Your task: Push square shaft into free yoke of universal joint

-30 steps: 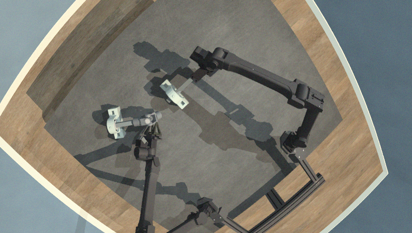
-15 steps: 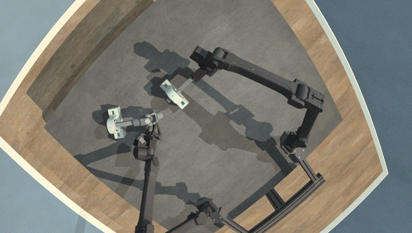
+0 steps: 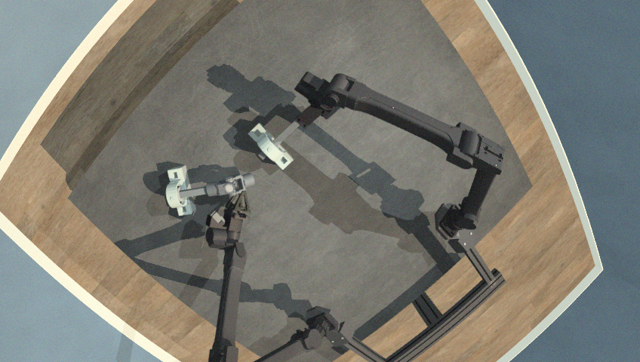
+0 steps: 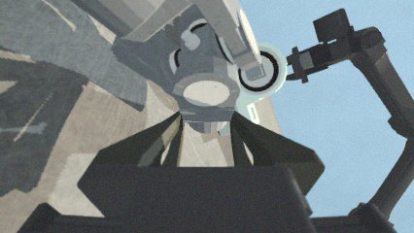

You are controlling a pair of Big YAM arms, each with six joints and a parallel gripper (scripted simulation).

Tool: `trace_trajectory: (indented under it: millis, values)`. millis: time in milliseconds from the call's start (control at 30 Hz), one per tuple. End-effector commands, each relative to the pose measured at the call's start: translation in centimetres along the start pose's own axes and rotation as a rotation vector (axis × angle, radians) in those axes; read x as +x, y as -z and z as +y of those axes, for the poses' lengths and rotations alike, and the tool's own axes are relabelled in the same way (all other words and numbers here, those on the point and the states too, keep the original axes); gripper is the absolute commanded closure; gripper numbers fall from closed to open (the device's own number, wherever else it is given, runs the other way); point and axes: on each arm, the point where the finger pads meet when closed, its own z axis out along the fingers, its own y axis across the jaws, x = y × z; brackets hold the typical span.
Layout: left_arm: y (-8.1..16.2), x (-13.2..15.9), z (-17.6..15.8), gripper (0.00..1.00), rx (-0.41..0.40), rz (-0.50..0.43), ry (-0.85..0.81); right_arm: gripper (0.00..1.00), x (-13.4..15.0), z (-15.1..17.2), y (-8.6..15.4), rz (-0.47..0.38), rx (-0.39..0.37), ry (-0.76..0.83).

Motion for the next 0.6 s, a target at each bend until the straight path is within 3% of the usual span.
trace_trajectory:
  millis: [0,567]
  values:
    - [-0.2,-1.4,-1.3,0.66,0.053,-0.028,0.056,0.82,0.2,-0.6,1.2,-0.007,0.023,-0.007]
    - [-0.2,-1.2,-1.9,0.66,0.149,-0.027,0.222,0.82,0.2,-0.6,1.2,-0.007,0.023,-0.007]
